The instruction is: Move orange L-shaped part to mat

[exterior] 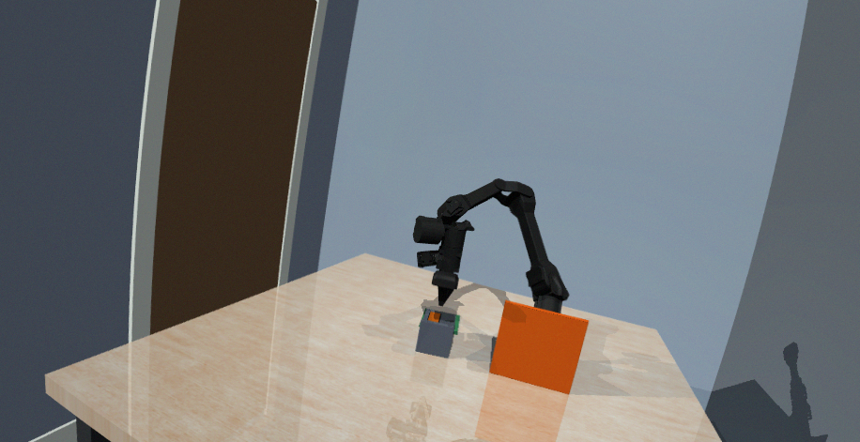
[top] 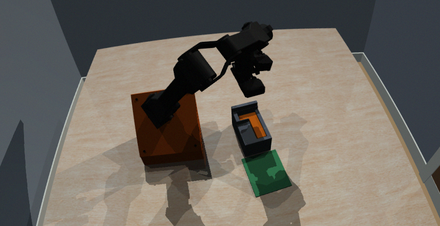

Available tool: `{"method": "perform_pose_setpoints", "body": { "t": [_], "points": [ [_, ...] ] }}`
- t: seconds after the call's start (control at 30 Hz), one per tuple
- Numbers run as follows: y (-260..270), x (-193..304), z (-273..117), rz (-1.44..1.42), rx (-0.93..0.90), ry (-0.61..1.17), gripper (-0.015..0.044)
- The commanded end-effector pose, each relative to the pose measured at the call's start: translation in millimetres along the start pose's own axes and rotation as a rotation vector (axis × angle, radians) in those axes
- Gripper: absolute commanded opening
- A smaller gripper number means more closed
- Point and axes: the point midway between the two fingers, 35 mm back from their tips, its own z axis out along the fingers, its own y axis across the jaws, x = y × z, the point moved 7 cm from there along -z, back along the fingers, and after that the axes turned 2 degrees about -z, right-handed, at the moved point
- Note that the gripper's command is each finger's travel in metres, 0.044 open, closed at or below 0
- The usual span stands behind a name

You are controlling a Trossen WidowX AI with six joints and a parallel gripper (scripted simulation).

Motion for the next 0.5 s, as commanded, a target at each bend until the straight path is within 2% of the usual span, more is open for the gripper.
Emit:
{"method": "perform_pose_setpoints", "body": {
  "t": [0.0, 0.1, 0.27, 0.47],
  "points": [
    [-1.7, -2.7, 0.7, 0.027, 0.014, 0.001, 0.018],
    [-1.6, -4.4, 17.2, 0.026, 0.013, 0.001, 0.018],
    [-3.3, -2.7, 72.5, 0.027, 0.018, 0.001, 0.018],
    [-3.5, -2.3, 75.2, 0.027, 0.018, 0.002, 0.018]
  ]
}}
